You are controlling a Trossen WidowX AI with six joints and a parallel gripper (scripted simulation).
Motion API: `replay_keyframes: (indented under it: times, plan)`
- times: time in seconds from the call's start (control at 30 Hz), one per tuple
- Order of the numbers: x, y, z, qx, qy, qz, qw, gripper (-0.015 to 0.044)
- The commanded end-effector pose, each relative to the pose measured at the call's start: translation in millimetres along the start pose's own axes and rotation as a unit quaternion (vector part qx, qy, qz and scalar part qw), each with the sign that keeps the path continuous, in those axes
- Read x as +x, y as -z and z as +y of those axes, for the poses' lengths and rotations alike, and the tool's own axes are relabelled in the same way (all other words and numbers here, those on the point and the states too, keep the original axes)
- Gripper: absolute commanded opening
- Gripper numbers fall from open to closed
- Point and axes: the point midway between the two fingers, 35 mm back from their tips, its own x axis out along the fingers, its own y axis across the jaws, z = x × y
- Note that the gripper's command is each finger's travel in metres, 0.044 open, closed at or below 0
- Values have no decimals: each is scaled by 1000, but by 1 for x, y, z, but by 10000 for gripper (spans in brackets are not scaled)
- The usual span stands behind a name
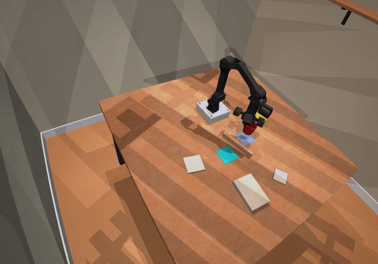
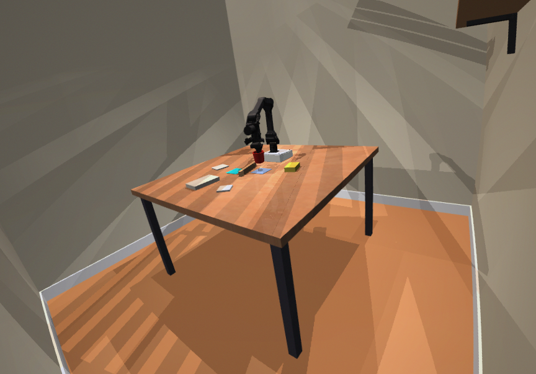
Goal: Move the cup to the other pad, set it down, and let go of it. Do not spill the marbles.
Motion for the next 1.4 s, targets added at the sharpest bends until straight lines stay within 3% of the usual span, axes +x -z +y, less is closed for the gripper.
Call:
replay_keyframes:
  times: [0.0, 1.37]
  plan:
    - [0, -7, -1, 0, 0, 0, 1000, 0]
    - [-3, -85, -22, -1, -1, -3, 1000, 0]
